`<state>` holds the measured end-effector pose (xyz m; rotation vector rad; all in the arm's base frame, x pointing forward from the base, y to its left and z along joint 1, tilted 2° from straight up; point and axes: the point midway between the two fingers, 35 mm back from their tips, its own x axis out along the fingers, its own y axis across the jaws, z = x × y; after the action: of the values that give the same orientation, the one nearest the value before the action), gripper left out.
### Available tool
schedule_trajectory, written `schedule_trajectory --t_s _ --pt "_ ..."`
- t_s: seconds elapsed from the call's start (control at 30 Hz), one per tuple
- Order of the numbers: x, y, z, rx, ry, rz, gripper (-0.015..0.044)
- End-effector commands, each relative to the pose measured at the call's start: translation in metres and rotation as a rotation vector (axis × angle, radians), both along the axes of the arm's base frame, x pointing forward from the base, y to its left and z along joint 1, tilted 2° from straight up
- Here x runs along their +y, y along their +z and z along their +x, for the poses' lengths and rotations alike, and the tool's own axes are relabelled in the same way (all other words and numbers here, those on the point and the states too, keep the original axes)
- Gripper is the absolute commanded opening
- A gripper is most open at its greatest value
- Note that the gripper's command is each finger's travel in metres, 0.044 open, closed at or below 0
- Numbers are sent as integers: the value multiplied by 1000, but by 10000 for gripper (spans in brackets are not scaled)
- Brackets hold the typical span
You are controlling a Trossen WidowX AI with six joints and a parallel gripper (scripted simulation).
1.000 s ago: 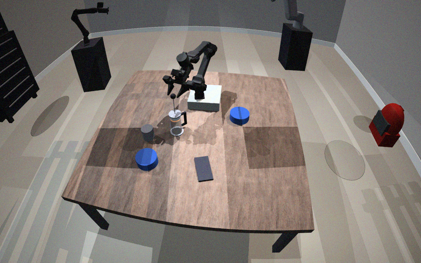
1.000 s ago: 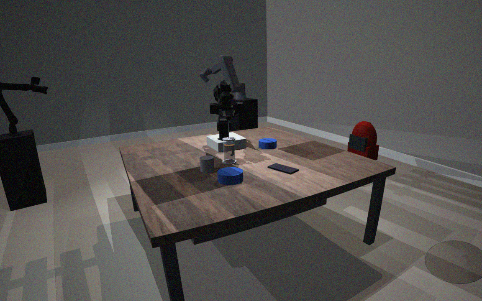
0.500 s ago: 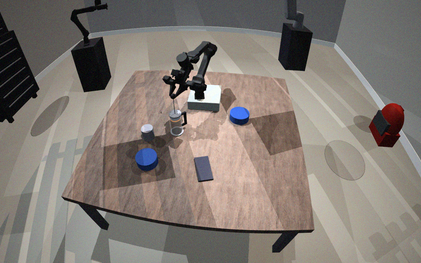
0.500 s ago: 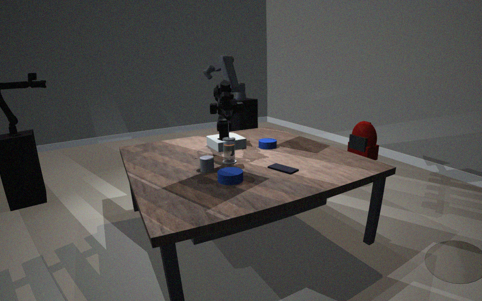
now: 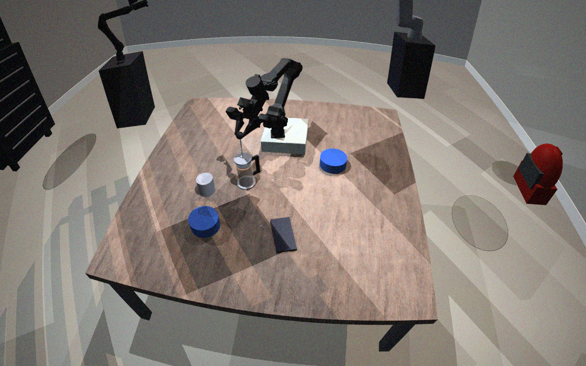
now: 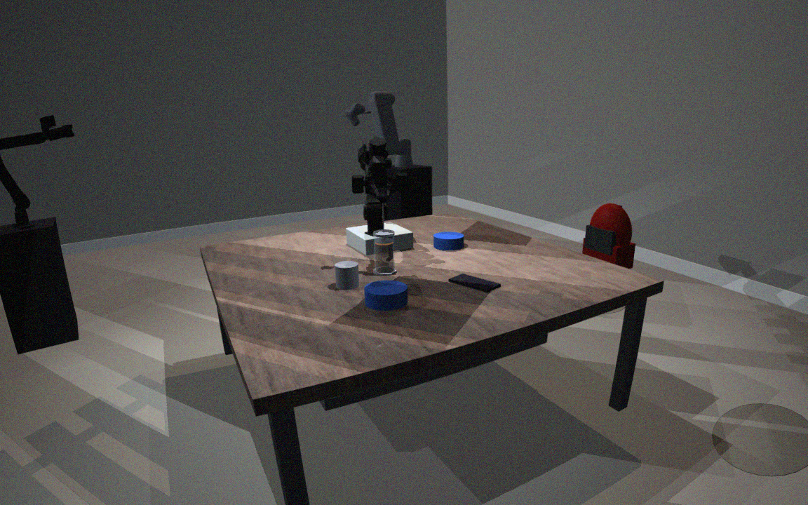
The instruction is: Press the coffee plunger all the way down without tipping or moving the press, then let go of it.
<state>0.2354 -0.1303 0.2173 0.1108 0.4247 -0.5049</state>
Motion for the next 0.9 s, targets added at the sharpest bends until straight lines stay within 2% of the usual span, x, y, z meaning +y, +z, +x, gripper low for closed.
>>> schedule_trajectory --t_s 0.0,0.87 --pt "0 -21 0 42 4 18 119" --pt "-4 -64 7 42 4 18 119"
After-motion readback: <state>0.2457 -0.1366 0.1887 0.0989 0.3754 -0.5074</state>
